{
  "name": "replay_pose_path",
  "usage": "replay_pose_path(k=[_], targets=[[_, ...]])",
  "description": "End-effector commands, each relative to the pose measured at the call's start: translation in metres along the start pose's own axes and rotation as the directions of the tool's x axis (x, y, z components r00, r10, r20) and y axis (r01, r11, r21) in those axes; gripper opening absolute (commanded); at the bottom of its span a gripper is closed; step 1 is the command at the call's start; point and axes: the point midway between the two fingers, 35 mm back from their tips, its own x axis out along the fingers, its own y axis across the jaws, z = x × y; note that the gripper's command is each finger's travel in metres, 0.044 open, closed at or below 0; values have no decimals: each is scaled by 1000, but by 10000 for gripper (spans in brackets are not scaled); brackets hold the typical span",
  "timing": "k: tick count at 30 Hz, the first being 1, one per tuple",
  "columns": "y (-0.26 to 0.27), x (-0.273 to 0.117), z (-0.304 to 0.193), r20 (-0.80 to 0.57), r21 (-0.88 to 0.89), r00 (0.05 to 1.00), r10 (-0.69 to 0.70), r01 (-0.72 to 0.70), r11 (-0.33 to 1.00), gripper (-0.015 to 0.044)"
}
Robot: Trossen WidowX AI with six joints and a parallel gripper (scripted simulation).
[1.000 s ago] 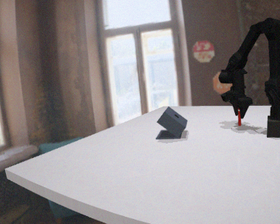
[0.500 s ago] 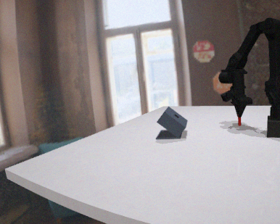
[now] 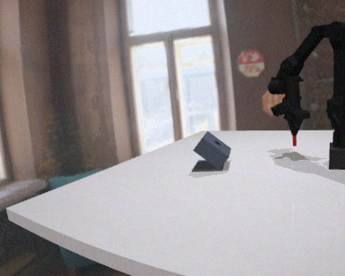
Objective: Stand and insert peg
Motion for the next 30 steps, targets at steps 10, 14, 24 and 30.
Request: replay_pose_path(k=[10,14,24,30], targets=[[1,-46,1,-2,0,1000,-6,6,1000,0],[0,-46,4,6,-15,1000,-14,14,1000,0],[-2,-47,23,56,-105,997,-55,61,993,0],[-3,-48,34,88,-159,993,-78,91,983,0]])
